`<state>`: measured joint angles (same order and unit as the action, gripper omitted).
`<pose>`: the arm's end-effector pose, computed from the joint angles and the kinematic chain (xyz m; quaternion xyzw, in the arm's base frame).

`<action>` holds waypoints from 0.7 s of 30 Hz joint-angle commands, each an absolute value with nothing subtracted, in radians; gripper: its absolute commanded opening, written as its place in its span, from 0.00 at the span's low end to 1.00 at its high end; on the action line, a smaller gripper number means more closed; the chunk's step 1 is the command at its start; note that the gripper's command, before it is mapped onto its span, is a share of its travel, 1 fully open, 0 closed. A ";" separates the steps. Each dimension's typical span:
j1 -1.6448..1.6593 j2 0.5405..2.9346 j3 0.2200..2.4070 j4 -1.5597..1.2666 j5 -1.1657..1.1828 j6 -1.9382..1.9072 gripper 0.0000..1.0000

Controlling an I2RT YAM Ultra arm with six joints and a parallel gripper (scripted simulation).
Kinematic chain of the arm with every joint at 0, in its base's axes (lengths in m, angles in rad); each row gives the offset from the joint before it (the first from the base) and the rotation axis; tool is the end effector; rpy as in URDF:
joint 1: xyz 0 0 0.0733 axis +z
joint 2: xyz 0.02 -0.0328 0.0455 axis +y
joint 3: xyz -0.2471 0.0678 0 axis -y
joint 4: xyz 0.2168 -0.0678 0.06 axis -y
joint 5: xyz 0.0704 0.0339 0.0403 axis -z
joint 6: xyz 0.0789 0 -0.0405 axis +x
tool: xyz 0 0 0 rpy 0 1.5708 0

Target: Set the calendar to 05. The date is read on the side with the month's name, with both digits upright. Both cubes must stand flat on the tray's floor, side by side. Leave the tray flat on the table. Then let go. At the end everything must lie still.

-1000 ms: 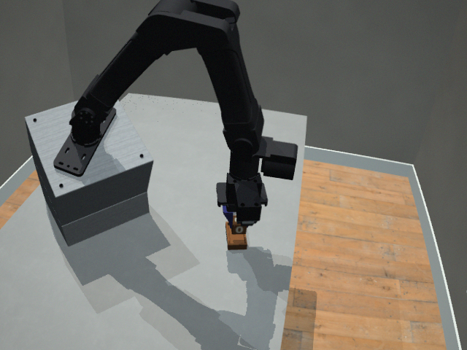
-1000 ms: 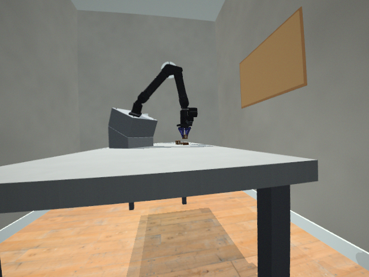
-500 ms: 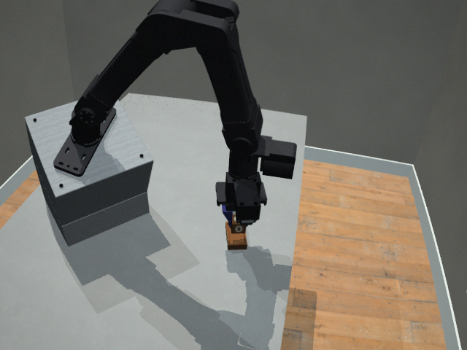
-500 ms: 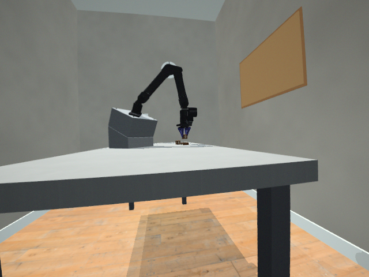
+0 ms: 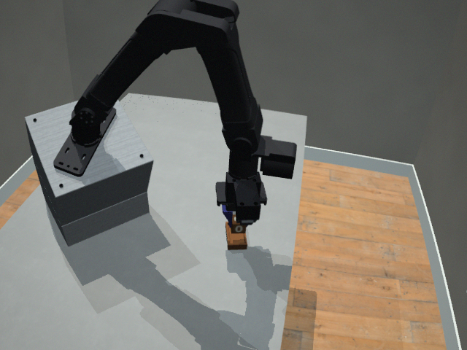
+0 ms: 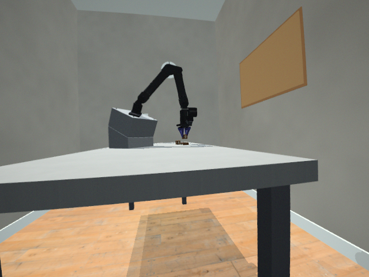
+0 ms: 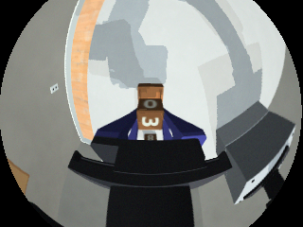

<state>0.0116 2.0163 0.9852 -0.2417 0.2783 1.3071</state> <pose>0.3323 -0.0167 0.0468 0.6074 0.7686 -0.0184 0.2002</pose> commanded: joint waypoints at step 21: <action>0.009 2.041 0.990 -0.209 0.279 1.299 0.27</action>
<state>0.0078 2.0464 0.9855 -0.2195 0.2783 1.3025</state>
